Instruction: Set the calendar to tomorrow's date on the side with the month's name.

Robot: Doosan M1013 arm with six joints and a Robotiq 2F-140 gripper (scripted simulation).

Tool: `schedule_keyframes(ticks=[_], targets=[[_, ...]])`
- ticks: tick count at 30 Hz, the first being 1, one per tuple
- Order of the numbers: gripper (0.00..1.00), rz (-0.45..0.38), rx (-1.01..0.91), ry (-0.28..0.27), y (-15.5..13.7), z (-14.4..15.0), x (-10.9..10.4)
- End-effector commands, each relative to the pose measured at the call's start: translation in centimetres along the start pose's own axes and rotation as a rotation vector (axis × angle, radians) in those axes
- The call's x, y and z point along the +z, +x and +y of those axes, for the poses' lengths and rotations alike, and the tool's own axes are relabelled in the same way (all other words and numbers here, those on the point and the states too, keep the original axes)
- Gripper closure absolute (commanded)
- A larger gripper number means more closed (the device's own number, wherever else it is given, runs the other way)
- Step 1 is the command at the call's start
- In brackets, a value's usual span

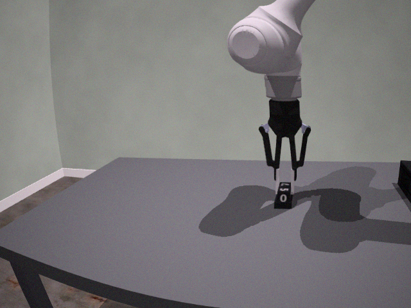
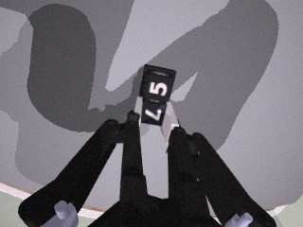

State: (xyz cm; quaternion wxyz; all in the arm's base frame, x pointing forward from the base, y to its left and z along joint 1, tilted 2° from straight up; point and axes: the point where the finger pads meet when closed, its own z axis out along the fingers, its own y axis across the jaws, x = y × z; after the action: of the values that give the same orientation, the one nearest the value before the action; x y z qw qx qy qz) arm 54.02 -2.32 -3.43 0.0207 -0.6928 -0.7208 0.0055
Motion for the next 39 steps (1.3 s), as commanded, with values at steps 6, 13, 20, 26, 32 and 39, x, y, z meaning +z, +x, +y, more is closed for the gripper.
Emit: schedule_keyframes(ticks=[6,13,20,26,32,39], targets=[[0.83,0.0,0.0,0.0,0.0,0.0,0.0],[0.83,0.0,0.0,0.0,0.0,0.0,0.0],[0.83,0.0,0.0,0.0,0.0,0.0,0.0],[0.83,0.0,0.0,0.0,0.0,0.0,0.0],[0.83,0.0,0.0,0.0,0.0,0.0,-0.6],[0.83,0.0,0.0,0.0,0.0,0.0,-3.2]])
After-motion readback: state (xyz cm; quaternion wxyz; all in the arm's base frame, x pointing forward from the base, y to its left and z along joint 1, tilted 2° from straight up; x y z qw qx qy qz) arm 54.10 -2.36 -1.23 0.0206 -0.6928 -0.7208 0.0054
